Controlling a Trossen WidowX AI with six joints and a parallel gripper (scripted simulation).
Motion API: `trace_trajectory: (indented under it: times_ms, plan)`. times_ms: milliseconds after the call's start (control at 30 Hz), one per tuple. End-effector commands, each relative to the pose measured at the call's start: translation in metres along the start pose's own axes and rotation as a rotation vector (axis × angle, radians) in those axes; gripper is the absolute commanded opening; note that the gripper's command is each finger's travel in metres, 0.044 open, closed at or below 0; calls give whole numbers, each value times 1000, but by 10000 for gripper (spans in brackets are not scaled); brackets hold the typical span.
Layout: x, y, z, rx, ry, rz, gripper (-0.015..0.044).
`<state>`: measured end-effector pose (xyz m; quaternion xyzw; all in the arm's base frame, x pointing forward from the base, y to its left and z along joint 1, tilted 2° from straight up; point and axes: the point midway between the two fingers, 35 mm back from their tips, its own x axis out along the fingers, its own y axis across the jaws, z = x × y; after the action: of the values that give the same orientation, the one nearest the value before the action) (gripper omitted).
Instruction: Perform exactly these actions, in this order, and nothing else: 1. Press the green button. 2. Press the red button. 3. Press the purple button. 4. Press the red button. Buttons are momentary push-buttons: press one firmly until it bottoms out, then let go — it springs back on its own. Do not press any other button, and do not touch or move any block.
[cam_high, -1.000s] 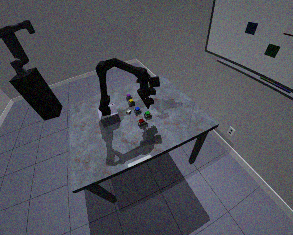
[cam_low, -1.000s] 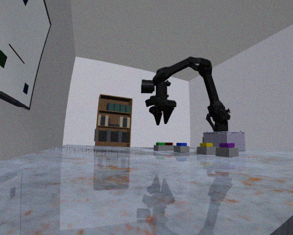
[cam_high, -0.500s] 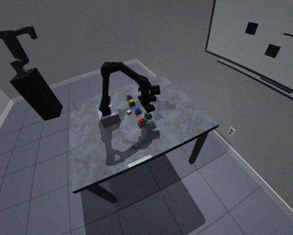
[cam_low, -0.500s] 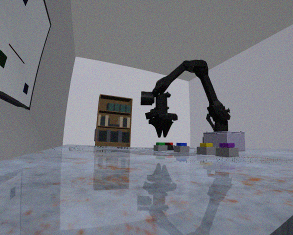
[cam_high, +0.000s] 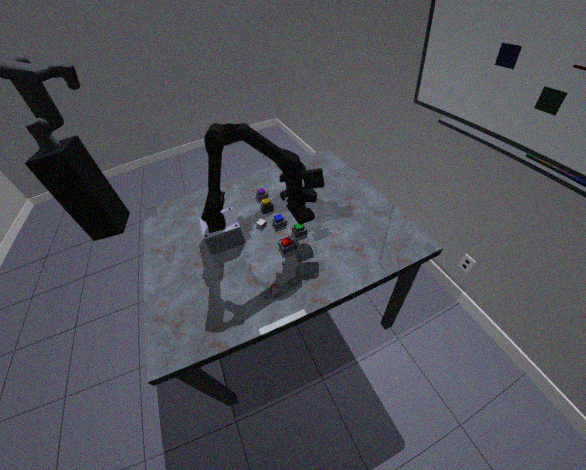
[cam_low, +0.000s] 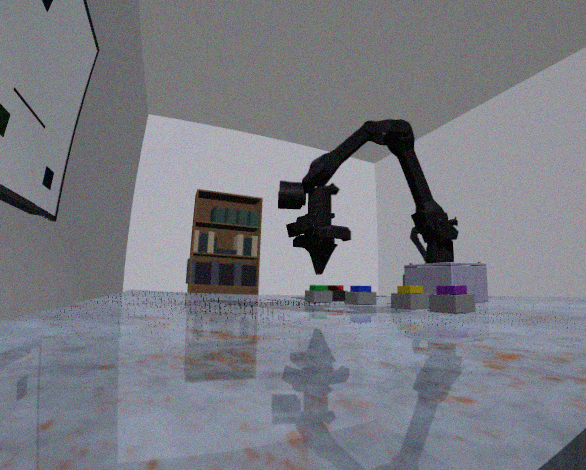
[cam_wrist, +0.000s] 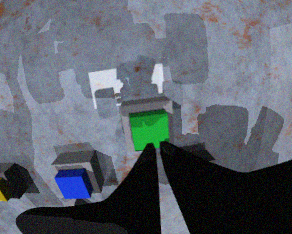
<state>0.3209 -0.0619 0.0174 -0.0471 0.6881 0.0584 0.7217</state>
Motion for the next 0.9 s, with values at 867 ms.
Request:
trace_trajectory:
  times_ms: [867]
  plan:
    - [34,1,0,-4,-2,4,20]
